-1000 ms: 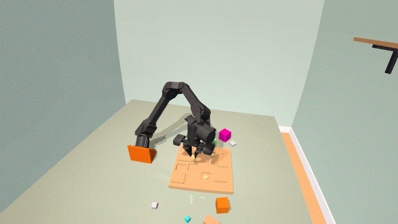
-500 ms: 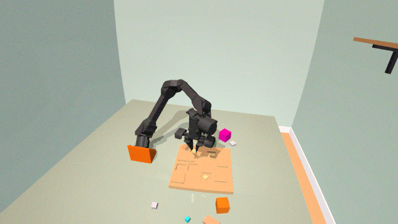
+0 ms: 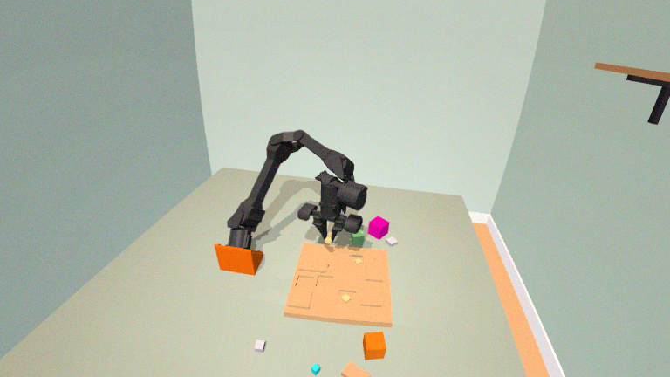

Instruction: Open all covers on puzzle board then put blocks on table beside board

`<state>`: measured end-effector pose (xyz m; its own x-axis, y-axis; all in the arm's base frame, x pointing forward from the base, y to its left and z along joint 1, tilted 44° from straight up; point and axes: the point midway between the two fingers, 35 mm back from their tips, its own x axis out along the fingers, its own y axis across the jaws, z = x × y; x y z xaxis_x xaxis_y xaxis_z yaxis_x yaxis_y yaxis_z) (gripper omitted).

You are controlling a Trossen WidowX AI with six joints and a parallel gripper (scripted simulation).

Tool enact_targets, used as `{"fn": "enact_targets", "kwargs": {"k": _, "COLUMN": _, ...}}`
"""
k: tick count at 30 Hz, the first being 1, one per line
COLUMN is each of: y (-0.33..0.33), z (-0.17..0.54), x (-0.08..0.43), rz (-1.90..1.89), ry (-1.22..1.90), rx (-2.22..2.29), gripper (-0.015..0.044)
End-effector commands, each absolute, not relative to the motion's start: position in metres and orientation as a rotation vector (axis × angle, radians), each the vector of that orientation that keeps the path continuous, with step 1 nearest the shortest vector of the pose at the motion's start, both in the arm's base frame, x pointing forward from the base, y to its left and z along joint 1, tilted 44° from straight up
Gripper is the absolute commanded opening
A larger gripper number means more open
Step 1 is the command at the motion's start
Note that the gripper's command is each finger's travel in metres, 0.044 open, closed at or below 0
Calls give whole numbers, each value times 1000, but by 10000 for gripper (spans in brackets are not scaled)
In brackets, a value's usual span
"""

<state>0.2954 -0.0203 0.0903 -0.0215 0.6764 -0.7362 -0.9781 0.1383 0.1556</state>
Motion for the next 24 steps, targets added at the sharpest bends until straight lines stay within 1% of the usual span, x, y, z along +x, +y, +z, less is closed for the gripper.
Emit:
{"fn": "enact_targets", "kwargs": {"k": 1, "y": -10, "z": 103, "x": 292, "rz": 1396, "ry": 795, "rx": -483, "gripper": 80}}
{"fn": "enact_targets", "kwargs": {"k": 24, "y": 51, "z": 160, "x": 258, "rz": 1399, "ry": 789, "rx": -477, "gripper": 80}}
